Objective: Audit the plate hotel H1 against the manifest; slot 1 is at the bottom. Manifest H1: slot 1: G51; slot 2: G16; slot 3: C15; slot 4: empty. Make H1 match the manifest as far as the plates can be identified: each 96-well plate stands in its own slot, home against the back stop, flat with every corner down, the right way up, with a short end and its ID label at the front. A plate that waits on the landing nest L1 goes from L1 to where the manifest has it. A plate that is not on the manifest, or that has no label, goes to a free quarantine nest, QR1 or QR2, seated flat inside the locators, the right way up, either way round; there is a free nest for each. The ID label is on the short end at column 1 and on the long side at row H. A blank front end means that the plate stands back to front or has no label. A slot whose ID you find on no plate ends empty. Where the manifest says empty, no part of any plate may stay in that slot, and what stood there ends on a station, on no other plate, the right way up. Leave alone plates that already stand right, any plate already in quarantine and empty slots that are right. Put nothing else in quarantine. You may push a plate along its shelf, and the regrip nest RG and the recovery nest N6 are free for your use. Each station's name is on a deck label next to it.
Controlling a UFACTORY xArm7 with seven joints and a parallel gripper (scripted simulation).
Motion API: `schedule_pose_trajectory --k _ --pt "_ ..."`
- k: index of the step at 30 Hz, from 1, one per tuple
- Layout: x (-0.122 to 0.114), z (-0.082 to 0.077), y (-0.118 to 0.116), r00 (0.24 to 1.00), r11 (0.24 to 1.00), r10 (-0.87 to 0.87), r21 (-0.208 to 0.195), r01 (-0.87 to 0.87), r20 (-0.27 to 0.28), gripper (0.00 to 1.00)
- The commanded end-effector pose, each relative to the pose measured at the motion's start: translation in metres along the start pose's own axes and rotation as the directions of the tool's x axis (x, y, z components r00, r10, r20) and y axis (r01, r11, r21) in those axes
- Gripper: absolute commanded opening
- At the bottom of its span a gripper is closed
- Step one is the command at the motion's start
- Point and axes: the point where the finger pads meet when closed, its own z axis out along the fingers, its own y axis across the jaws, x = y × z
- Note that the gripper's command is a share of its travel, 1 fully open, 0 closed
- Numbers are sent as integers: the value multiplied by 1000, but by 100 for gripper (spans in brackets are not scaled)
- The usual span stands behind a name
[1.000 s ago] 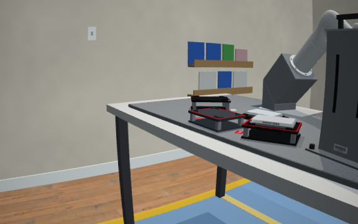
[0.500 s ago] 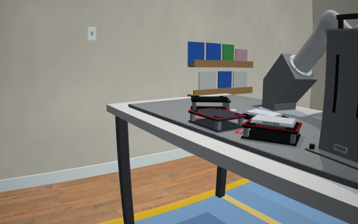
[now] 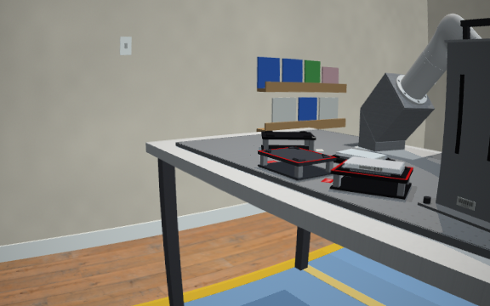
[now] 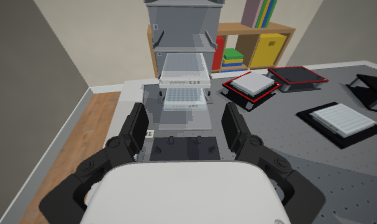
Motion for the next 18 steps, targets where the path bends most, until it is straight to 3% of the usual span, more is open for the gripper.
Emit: schedule_pose_trajectory --k 1,7,18 --pt "1 1 0 1000 1000 3 -1 -3 1 100" --pt "1 1 0 1000 1000 3 -1 -3 1 100" --pt "1 16 0 1000 1000 3 -1 -3 1 100"
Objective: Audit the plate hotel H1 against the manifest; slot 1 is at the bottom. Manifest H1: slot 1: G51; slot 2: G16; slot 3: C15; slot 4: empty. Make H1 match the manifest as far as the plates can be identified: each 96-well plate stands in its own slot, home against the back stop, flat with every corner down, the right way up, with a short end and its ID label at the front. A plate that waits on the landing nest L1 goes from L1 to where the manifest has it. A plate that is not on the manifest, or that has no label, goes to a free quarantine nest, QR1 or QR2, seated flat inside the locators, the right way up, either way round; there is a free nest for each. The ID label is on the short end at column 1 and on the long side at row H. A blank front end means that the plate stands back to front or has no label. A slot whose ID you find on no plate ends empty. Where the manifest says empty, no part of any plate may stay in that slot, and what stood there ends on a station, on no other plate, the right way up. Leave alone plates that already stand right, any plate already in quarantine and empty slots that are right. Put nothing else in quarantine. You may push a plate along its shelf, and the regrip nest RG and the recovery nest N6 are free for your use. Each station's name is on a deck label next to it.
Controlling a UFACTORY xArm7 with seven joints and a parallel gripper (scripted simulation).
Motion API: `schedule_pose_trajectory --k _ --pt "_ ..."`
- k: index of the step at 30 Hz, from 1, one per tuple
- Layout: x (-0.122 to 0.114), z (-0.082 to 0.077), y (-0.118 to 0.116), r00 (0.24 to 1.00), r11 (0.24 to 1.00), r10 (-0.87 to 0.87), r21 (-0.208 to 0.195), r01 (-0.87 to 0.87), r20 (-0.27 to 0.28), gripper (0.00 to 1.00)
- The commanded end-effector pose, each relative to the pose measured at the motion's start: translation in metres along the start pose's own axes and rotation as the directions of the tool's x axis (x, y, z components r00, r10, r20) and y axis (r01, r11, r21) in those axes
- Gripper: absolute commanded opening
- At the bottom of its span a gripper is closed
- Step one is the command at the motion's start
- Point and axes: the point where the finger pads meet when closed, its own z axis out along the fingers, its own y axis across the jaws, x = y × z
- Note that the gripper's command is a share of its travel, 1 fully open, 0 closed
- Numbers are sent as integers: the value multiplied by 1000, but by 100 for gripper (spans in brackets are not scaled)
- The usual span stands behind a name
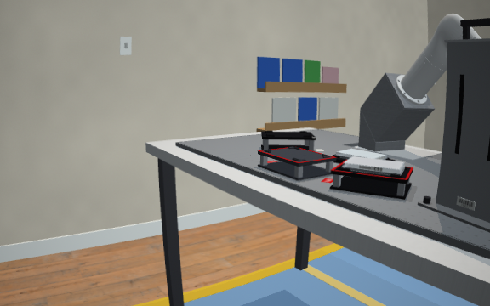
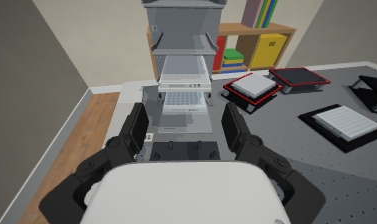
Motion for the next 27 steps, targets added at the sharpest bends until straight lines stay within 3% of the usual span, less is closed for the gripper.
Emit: schedule_pose_trajectory --k 1,27 --pt "1 7 0 1000 1000 3 0 -3 1 100" --pt "1 47 0 1000 1000 3 0 -3 1 100"
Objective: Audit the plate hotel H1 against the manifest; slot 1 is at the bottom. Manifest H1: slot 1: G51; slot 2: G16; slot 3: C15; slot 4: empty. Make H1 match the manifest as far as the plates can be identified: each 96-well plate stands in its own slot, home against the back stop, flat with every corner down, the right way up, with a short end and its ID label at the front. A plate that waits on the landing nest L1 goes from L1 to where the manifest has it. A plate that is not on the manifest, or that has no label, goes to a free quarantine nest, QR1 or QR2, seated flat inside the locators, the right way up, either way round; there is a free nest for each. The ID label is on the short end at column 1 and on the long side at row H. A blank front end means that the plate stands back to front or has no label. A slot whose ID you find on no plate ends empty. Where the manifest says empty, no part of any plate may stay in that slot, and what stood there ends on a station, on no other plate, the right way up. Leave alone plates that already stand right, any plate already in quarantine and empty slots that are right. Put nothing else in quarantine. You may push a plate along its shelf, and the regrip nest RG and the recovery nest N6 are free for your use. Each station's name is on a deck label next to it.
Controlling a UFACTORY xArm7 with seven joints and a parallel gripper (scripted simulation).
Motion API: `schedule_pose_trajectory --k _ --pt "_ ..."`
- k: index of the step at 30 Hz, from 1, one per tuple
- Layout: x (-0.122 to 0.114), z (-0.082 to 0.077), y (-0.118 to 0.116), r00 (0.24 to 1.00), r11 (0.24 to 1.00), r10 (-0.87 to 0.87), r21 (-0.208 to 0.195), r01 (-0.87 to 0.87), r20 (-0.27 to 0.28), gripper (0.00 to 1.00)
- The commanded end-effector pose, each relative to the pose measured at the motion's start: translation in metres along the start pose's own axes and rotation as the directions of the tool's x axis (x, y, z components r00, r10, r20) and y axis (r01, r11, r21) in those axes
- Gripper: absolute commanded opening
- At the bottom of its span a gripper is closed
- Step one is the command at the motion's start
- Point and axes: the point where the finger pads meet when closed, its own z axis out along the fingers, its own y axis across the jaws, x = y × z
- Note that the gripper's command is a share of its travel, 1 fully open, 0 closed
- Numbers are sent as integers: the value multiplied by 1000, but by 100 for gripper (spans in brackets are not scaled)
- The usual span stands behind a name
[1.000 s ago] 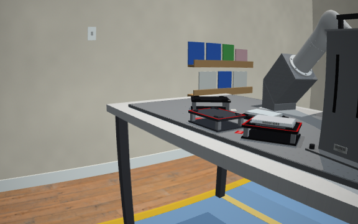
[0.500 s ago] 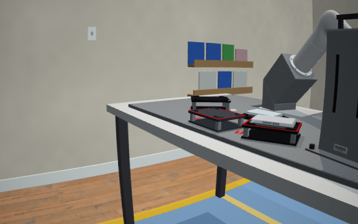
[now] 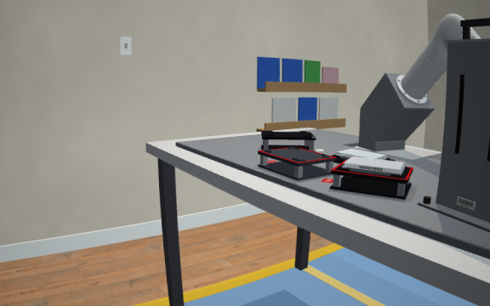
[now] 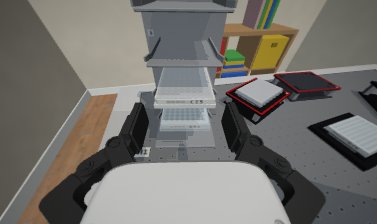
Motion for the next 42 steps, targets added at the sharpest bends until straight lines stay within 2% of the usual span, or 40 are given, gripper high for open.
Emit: schedule_pose_trajectory --k 1,10,22,42 --pt "1 9 0 1000 1000 3 -1 -3 1 100" --pt "1 20 0 1000 1000 3 -1 -3 0 100" --pt "1 20 0 1000 1000 3 -1 -3 0 100" --pt "1 32 0 1000 1000 3 -1 -3 0 100"
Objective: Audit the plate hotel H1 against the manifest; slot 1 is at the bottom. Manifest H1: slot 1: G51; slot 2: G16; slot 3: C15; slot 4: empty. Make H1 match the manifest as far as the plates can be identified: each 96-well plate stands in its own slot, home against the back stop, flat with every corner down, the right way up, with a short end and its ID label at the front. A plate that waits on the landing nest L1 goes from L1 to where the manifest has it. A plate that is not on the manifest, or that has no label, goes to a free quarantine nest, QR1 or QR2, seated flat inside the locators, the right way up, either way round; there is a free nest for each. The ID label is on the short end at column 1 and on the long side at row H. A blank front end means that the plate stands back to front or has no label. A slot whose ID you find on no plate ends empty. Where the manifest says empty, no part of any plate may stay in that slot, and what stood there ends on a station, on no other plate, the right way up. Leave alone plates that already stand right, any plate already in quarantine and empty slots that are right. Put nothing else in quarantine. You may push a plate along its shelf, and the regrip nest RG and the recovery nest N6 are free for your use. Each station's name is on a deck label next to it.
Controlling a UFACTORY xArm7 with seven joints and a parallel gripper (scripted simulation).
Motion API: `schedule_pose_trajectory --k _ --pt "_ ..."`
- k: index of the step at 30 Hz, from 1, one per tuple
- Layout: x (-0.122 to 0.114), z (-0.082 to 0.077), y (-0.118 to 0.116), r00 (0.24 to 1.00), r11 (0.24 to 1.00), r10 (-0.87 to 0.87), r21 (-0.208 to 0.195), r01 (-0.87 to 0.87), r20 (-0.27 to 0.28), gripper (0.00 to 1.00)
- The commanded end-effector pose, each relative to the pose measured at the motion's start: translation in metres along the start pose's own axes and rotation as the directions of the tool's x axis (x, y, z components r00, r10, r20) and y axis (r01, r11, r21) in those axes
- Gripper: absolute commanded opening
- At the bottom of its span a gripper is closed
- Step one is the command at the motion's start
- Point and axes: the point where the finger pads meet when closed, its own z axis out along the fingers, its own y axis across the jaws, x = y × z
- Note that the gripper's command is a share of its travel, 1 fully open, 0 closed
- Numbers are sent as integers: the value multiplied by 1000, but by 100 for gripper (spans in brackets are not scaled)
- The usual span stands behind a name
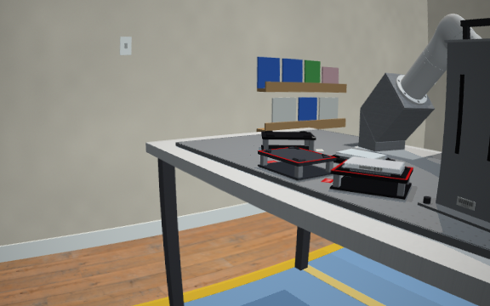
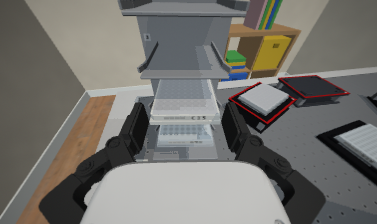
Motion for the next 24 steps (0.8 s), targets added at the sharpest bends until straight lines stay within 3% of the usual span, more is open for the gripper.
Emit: schedule_pose_trajectory --k 1,24 --pt "1 3 0 1000 1000 3 -1 -3 0 100" --pt "1 17 0 1000 1000 3 -1 -3 0 100"
